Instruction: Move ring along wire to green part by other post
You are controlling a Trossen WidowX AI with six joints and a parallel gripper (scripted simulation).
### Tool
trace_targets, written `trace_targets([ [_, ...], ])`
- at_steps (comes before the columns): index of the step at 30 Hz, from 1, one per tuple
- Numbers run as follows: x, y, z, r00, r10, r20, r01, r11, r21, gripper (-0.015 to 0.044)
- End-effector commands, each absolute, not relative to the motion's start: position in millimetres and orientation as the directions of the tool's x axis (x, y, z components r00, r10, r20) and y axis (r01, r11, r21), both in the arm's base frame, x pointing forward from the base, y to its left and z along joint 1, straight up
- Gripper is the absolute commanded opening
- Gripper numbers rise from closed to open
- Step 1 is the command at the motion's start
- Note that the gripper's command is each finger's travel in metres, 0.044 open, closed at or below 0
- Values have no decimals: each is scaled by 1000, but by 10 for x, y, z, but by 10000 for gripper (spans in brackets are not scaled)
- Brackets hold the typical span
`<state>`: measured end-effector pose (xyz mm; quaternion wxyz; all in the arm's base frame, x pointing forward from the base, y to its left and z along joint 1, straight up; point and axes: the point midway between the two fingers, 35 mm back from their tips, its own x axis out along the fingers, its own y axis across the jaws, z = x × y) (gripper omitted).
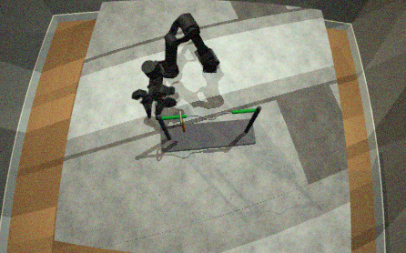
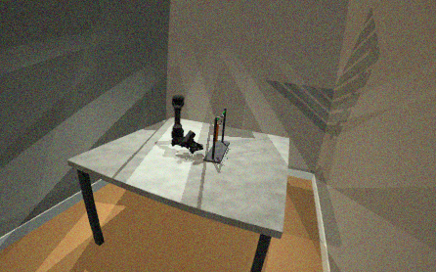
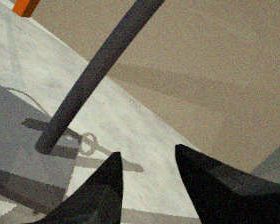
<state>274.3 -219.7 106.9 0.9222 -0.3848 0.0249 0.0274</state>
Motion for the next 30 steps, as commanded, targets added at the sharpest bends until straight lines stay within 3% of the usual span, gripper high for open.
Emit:
trace_targets([
  [1, 2623, -1878, 989, 996, 65, -68, -93, 788, -609, 160],
  [12, 2336, -1115, 820, 989, 112, -93, -138, 928, -346, 160],
  [18, 2317, -1071, 815, 989, 115, -95, -140, 933, -330, 160],
  [30, 2786, -1021, 1260, 991, 132, 0, -132, 991, -31, 160],
])
